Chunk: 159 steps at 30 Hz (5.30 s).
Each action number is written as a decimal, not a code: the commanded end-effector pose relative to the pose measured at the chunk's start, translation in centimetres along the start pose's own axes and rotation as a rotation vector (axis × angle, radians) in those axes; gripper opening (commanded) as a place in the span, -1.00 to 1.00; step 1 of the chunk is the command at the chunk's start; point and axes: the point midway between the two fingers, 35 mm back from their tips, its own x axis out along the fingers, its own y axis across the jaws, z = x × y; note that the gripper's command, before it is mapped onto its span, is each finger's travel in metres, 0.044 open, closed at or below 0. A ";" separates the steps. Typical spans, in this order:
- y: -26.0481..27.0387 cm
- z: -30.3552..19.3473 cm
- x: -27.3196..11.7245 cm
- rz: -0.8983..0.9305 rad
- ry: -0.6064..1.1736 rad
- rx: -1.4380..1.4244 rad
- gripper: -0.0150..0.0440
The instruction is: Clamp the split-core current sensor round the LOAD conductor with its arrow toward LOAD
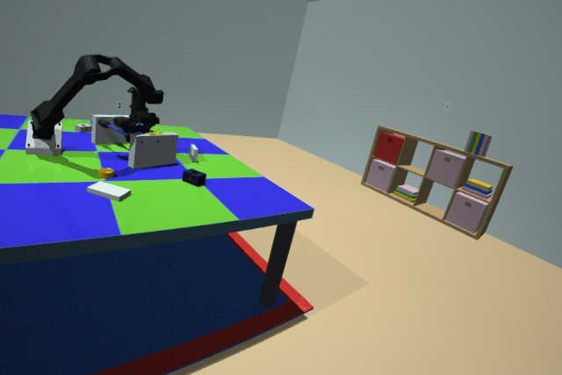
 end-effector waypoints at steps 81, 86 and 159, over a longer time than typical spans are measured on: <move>0.1 0.0 -1.5 0.209 -0.003 -0.009 -0.49; 0.1 0.0 -1.5 0.209 -0.003 -0.009 -0.49; 0.1 0.0 -1.5 0.209 -0.003 -0.009 -0.49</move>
